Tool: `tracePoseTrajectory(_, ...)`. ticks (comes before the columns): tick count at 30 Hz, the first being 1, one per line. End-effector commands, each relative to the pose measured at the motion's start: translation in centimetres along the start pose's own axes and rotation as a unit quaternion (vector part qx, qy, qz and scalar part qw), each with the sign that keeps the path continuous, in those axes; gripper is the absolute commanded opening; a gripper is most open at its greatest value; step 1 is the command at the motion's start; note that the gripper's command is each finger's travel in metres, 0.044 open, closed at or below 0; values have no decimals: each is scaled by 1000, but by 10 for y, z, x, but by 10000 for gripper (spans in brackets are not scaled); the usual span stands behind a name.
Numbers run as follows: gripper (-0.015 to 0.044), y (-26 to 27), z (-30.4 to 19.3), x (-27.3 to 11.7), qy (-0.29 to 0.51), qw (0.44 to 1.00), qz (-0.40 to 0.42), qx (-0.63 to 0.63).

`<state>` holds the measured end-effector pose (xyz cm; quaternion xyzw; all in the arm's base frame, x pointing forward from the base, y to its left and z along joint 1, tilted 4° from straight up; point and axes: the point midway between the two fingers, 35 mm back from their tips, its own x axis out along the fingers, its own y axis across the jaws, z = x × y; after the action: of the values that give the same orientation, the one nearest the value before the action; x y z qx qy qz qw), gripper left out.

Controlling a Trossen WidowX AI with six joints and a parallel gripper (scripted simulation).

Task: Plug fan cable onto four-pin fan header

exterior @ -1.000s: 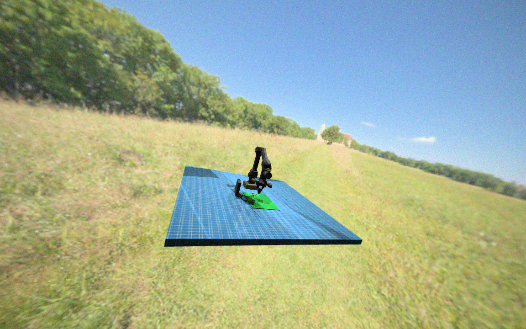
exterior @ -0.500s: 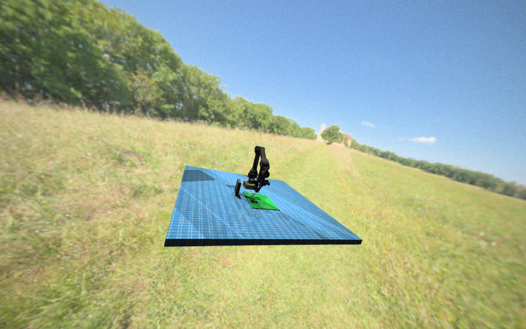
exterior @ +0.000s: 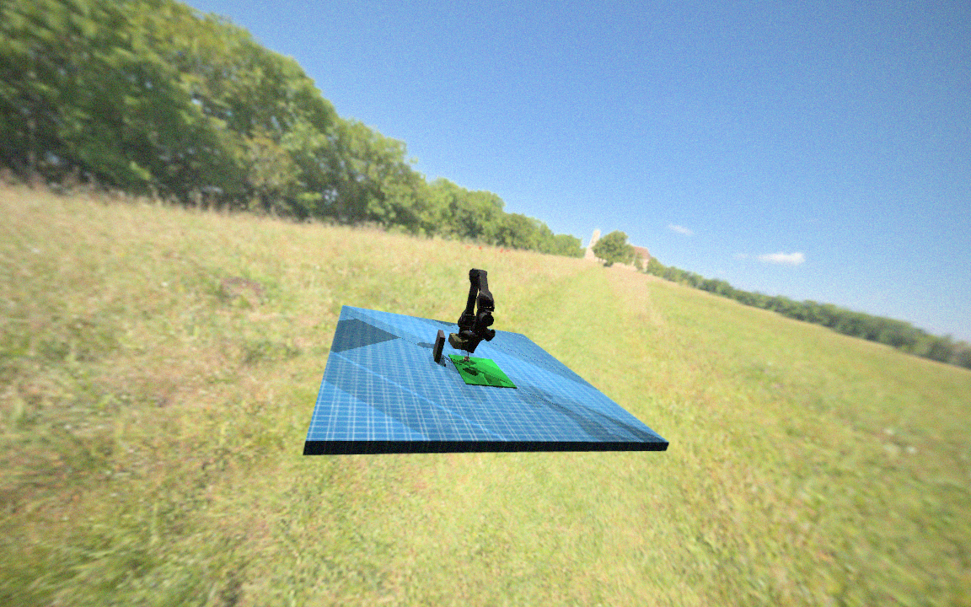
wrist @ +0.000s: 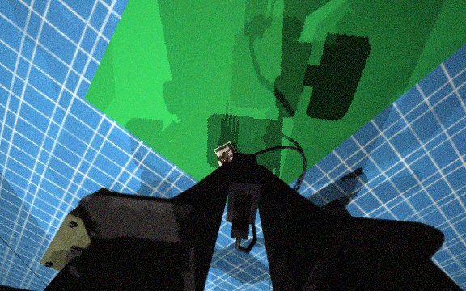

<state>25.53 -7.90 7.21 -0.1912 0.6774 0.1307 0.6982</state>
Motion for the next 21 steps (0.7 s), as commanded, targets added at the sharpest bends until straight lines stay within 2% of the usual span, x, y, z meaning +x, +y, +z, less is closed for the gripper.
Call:
tracePoseTrajectory(1, 0, 4, -7, 1, -2, 997, 2, -81)
tracePoseTrajectory(13, 0, 12, -24, 4, -2, 959, 2, -284)
tracePoseTrajectory(21, 0, 12, -25, 5, -2, 956, 2, -295)
